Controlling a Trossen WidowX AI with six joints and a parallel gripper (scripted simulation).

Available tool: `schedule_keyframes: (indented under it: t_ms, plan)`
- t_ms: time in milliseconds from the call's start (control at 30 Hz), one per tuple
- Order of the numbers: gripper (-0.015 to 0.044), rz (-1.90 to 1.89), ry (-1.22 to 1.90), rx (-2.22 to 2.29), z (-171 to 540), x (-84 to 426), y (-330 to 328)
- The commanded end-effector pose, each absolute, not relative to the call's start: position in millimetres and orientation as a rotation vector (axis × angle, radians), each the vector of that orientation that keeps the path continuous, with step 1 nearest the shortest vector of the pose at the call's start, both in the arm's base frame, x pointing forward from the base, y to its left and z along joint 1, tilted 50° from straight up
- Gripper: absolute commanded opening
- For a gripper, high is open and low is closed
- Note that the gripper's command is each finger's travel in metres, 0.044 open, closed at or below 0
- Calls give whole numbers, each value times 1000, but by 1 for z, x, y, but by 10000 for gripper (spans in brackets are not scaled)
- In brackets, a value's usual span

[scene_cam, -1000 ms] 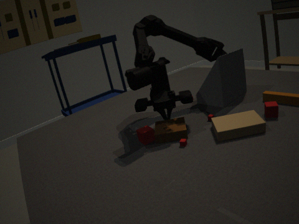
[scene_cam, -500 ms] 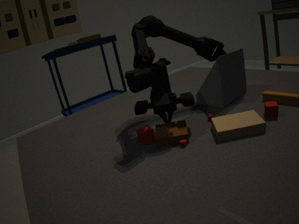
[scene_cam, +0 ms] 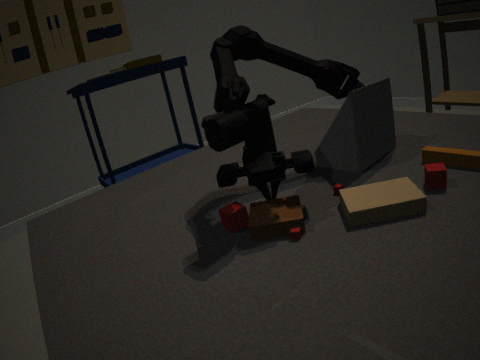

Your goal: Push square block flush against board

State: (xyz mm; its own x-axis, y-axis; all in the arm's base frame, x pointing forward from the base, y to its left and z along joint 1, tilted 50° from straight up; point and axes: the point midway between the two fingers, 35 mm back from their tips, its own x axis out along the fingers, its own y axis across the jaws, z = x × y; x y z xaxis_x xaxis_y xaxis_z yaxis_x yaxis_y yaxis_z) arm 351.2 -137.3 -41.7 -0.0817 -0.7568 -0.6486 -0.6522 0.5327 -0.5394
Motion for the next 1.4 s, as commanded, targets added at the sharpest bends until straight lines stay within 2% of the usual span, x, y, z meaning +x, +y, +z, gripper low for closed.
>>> schedule_keyframes:
  t_ms: [0, 800, 1000, 1200, 1367]
  plan:
    - [0, -130, 1792, -1172, -38, 347, -140]
    - [0, -130, 1794, -1174, -18, 318, -155]
    - [0, -129, 1793, -1172, 16, 327, -112]
    - [0, -106, 1796, -1186, 13, 327, -108]
    - [0, 65, 1812, -1290, -13, 332, -78]
